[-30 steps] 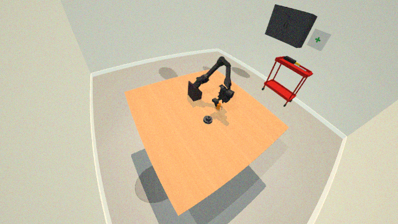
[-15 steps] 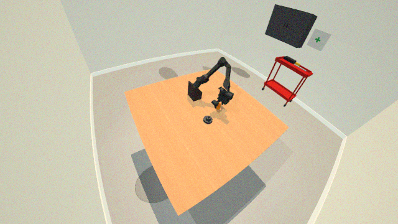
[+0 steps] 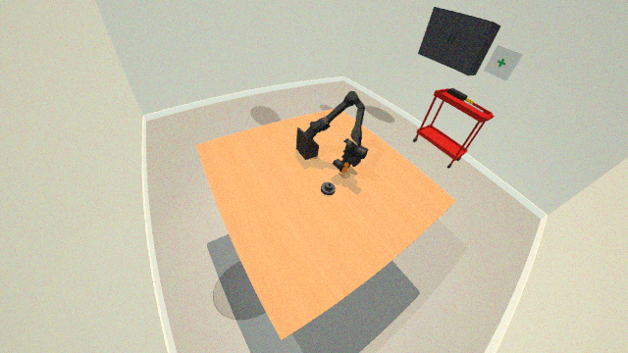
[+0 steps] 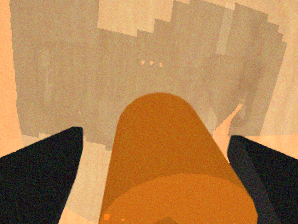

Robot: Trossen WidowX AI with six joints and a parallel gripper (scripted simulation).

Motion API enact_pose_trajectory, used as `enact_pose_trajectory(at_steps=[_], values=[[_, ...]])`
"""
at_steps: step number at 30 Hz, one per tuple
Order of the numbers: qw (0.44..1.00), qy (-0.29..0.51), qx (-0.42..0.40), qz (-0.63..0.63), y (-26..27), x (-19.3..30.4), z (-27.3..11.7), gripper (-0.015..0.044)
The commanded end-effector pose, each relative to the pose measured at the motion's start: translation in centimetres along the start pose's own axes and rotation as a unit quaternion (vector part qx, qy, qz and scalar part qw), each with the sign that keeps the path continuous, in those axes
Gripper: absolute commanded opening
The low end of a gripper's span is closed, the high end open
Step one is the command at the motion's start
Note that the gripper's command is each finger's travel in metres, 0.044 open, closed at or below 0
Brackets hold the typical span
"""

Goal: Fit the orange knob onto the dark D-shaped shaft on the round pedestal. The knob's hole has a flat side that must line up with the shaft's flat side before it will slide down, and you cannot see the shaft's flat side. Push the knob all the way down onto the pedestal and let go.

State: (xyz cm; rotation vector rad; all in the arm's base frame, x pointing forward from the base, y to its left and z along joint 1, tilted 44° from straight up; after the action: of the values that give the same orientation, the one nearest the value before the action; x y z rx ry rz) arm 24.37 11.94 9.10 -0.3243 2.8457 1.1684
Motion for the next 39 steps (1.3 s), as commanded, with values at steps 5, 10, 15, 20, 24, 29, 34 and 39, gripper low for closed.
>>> enact_pose_trajectory(at_steps=[5, 10, 15, 20, 24, 29, 34, 39], values=[[1.0, 0.0, 0.003, 0.003, -0.1, 0.0, 0.1, 0.0164], [1.0, 0.0, 0.003, 0.003, -0.1, 0.0, 0.1, 0.0111], [0.999, -0.01, 0.022, -0.027, -0.5, -0.3, -1.0, 0.0], [0.999, -0.006, 0.024, -0.021, -0.7, -0.8, -3.4, 0.0], [1.0, -0.003, 0.024, -0.016, -0.7, -1.0, -5.6, 0.0], [1.0, -0.001, 0.02, -0.01, -0.7, -0.9, -8.4, 0.0], [1.0, 0.001, 0.014, -0.003, -0.4, -0.6, -11.3, 0.0], [1.0, 0.001, 0.007, 0.003, 0.0, 0.0, -13.8, 0.0]])
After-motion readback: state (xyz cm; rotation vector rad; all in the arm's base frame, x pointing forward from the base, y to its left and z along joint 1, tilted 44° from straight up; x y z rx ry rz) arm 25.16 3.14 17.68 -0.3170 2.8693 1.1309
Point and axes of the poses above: the point midway between the two fingers, 35 mm back from their tips, its own z axis out along the fingers, its own y axis across the jaws, x = y × z, the point moved 9 cm from there along -z, back along the fingers, and after that the axes turned 3 degrees about -z, right-handed, at the moved point
